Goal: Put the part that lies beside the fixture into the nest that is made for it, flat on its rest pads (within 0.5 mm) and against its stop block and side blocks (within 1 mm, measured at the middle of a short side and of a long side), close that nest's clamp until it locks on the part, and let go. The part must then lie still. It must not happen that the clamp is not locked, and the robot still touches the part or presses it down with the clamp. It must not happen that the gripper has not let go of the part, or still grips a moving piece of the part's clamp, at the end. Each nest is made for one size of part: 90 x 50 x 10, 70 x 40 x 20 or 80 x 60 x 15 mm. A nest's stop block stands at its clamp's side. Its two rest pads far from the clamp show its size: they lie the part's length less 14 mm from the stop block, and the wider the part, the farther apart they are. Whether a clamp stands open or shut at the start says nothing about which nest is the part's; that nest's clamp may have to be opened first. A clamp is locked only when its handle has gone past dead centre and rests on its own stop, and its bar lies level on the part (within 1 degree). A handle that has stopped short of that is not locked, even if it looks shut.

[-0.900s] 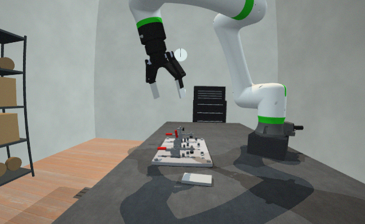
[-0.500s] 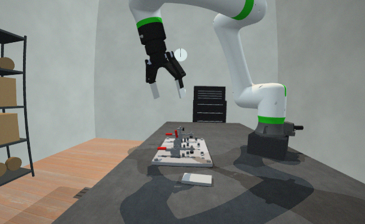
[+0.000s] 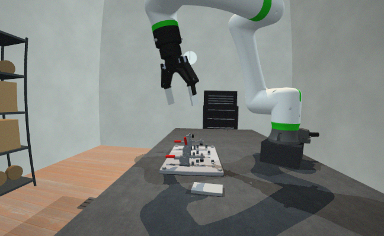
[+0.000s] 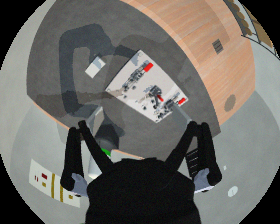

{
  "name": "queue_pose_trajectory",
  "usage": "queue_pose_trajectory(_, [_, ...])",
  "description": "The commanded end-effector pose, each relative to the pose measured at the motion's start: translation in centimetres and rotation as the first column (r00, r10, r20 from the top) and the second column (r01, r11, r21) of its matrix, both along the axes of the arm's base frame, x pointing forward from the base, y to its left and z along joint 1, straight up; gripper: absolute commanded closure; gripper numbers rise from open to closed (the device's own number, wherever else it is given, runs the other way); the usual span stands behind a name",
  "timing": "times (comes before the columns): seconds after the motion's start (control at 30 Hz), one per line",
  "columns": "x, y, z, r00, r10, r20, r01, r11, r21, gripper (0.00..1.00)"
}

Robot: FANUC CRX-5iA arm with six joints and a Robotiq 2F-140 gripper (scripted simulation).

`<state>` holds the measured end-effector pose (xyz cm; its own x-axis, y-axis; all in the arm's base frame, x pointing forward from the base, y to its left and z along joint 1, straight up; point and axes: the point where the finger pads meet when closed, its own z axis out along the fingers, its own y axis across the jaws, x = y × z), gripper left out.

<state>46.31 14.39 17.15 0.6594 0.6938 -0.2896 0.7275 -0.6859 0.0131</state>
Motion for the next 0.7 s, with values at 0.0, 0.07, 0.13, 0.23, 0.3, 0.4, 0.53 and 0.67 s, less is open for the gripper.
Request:
queue_pose_trajectory(0.0, [-1.7,-0.4,-0.6,0.986,-0.144,0.082,0.142,0.990,0.026,0.00])
queue_pose_trajectory(0.07, [-2.5,-0.6,-0.9,0.974,-0.202,0.104,0.199,0.979,0.042,0.00])
queue_pose_trajectory(0.13, [-2.9,-0.7,-1.1,0.965,-0.236,0.116,0.232,0.971,0.051,0.00])
queue_pose_trajectory(0.23, [-4.1,-1.0,-1.7,0.933,-0.329,0.144,0.321,0.944,0.081,0.00])
queue_pose_trajectory(0.3, [-4.6,-1.1,-1.9,0.917,-0.368,0.154,0.357,0.929,0.095,0.00])
queue_pose_trajectory(0.4, [-5.4,-1.3,-2.3,0.892,-0.422,0.166,0.407,0.906,0.115,0.00])
queue_pose_trajectory(0.53, [-7.0,-1.7,-3.3,0.824,-0.536,0.183,0.513,0.843,0.161,0.00])
queue_pose_trajectory(0.67, [-8.2,-2.1,-4.1,0.762,-0.620,0.188,0.589,0.783,0.199,0.00])
